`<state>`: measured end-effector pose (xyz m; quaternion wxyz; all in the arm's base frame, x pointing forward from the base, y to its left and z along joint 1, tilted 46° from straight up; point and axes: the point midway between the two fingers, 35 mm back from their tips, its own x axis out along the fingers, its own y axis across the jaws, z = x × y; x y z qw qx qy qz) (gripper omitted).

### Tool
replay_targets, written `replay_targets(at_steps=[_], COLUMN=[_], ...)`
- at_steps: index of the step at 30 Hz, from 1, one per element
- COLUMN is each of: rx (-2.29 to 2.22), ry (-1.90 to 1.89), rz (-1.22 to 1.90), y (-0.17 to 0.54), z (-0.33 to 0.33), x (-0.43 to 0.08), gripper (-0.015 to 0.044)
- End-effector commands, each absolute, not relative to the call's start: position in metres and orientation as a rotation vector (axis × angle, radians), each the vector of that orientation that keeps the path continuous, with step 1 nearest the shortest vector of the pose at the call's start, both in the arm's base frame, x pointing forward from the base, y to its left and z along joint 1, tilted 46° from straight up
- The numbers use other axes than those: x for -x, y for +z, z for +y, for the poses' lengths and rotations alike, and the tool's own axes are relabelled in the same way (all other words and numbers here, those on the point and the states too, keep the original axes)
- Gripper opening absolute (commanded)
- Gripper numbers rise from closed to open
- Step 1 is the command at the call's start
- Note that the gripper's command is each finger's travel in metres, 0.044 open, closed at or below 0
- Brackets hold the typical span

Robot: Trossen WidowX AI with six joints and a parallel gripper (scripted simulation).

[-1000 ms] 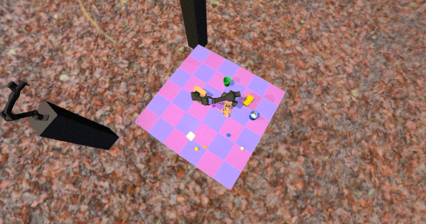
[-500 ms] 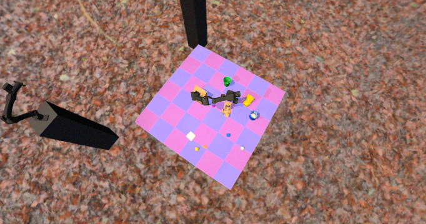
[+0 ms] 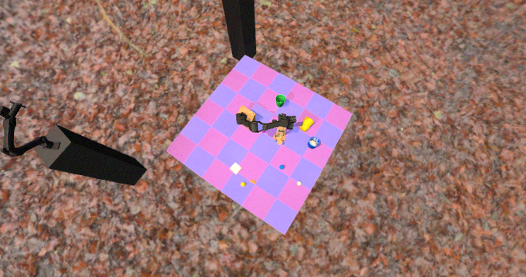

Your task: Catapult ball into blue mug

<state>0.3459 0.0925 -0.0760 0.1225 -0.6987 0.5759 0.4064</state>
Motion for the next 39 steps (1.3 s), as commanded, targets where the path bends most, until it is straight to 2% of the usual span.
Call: replay_targets(at_steps=[1,32,39], rx=[2.055,2.056,2.045], ry=[1.187,1.185,1.184], rz=[1.673,1.676,1.675], y=[-0.079,-0.111,-0.109], z=[0.09,0.055,0.057], x=[-0.347,-0.348,-0.348], gripper=[0.044,0.044,0.0256])
